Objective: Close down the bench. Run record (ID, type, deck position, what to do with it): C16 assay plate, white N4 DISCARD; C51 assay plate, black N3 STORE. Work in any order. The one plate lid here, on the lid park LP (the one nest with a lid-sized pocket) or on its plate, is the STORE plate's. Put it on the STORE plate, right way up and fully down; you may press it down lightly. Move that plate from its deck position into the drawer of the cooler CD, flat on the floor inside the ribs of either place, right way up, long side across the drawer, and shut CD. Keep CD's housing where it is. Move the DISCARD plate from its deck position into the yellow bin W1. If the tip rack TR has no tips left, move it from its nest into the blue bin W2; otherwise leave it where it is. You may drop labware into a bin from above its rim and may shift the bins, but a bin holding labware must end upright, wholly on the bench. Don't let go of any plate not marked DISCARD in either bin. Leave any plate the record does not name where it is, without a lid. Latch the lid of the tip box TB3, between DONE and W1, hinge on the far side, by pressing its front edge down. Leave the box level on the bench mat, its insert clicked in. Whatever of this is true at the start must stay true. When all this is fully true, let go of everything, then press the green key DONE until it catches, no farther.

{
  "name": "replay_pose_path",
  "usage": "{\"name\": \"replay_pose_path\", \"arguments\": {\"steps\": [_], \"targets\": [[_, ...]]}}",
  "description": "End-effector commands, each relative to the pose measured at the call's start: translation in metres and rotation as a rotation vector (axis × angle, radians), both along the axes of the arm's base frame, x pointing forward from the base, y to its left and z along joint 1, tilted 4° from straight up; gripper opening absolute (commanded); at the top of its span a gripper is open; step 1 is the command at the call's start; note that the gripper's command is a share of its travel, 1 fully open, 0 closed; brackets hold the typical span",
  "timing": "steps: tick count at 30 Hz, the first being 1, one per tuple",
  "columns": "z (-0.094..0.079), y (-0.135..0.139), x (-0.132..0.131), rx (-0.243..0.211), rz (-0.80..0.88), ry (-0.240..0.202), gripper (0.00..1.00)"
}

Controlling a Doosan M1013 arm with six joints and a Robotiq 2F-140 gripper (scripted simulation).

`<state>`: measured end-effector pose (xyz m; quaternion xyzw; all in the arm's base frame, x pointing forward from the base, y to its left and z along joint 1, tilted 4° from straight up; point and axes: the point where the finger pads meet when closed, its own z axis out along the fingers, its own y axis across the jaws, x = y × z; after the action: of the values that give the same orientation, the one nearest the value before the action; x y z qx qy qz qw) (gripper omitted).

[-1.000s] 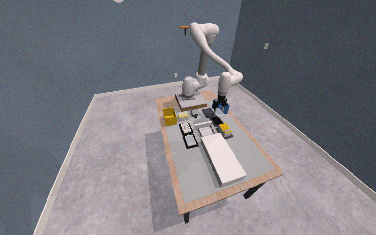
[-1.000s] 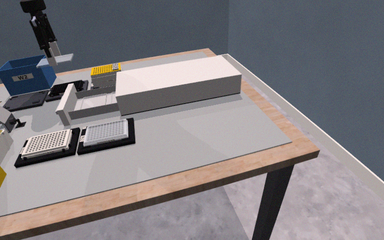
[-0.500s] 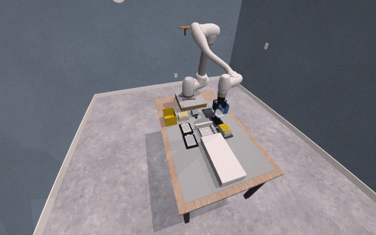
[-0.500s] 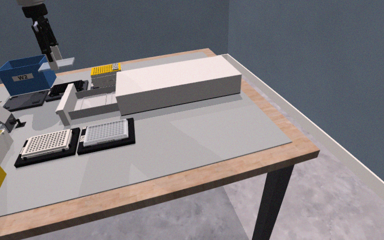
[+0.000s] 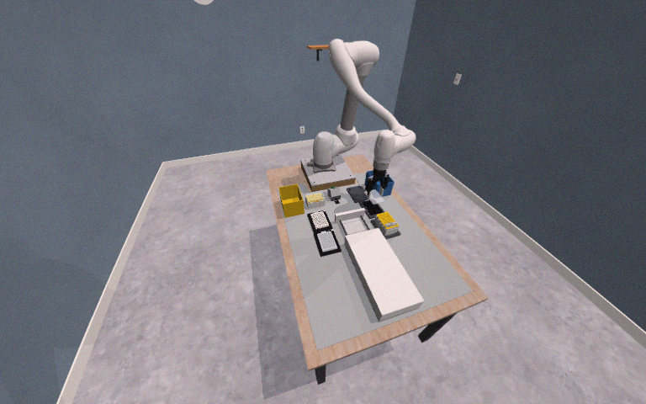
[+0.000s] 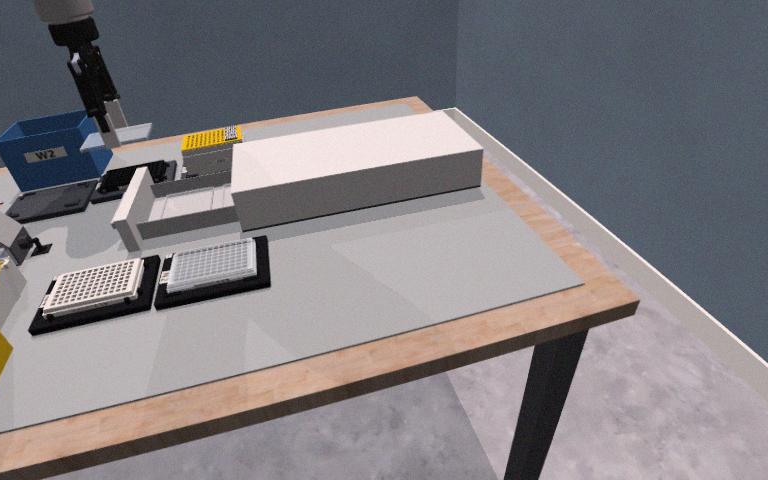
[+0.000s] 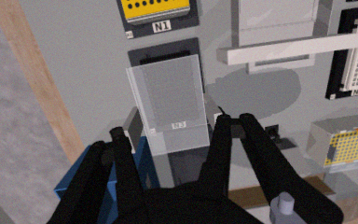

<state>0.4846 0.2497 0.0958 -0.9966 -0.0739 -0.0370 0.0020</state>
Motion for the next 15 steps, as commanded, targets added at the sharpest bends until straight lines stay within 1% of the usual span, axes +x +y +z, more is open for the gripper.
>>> {"name": "replay_pose_path", "arguments": {"steps": [1, 11, 15], "targets": [[-0.004, 0.0, 0.0, 0.0, 0.0, 0.0, 0.0], [-0.018, 0.0, 0.001, 0.0, 0.0, 0.0, 0.0], [-0.02, 0.0, 0.001, 0.0, 0.0, 0.0, 0.0]]}}
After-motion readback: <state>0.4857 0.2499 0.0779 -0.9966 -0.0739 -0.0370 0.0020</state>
